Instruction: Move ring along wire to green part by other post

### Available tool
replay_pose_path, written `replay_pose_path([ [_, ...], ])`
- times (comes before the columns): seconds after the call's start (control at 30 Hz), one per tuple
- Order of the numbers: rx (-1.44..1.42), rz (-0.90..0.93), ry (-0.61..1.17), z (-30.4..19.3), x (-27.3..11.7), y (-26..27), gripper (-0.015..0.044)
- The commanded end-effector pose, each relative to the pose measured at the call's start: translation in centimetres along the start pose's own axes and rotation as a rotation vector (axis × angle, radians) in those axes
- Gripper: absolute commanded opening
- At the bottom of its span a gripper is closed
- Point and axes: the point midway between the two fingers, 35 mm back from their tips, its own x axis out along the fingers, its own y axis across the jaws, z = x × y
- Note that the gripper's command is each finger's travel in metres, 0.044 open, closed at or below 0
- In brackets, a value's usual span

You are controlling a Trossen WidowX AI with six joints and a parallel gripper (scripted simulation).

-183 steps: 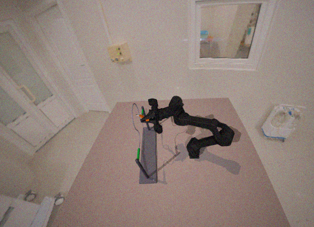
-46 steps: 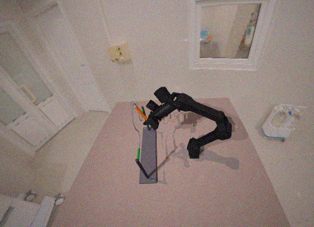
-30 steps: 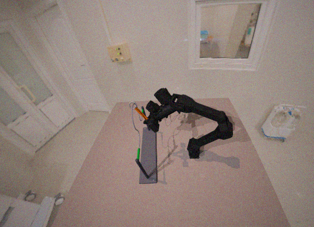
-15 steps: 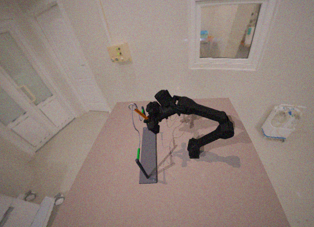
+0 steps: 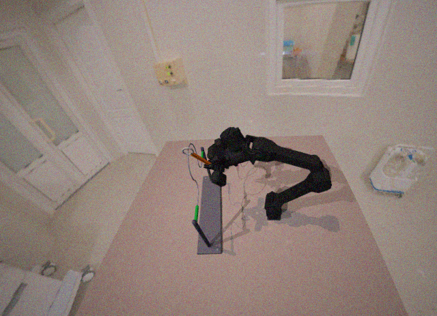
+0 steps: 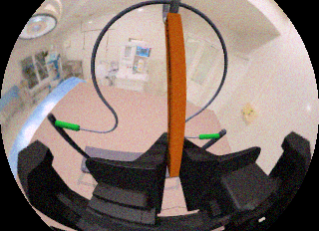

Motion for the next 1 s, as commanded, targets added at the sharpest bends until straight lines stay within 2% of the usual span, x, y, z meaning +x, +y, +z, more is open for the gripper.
replay_pose_path([
  [0.0, -0.047, -0.026, -0.008, 0.0, 0.0, -0.1, -0.015],
  [0.97, -0.392, -0.225, -0.055, 0.2, 0.0, -1.4, -0.015],
])
